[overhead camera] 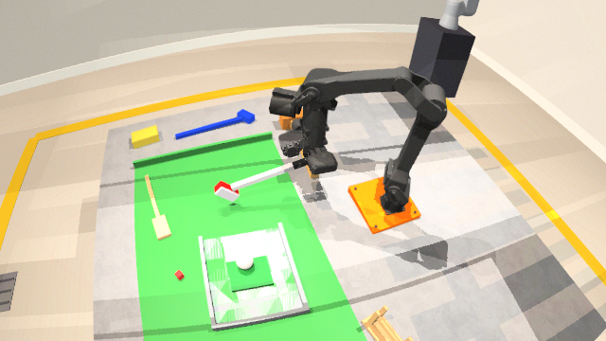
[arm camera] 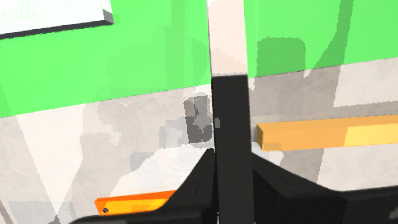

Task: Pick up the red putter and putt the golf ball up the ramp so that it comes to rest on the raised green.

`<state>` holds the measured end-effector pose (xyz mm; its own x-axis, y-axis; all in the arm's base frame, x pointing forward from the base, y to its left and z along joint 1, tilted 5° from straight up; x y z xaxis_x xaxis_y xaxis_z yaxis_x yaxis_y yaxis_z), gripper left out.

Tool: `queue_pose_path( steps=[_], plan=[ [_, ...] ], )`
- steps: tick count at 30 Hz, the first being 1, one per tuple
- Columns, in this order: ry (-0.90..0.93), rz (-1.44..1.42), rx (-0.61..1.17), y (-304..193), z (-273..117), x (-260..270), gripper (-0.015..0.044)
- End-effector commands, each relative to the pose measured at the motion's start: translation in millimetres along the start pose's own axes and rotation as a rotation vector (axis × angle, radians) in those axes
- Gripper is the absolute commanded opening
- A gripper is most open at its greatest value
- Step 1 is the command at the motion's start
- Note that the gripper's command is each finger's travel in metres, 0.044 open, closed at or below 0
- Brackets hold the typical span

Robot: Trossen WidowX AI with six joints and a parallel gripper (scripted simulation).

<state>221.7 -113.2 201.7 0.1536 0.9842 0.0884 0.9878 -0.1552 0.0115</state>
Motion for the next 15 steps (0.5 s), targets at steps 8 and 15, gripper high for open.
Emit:
queue_pose_path(
  steps=[8,15],
  plan=[
    [-0.003,0.007,-0.009,-1,-25,1,0.0],
    [-0.003,0.007,-0.009,-1,-25,1,0.0]
  ],
)
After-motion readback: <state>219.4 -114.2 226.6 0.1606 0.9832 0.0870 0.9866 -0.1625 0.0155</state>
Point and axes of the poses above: the point midway between the two fingers, 35 mm back from their tips, its own z axis out along the fingers, its own x axis across the jaws, y = z × x, the point moved 8 cm from there along -z, back along the fingers, and after that the axes turned 13 degrees about z, right-handed, at the moved point
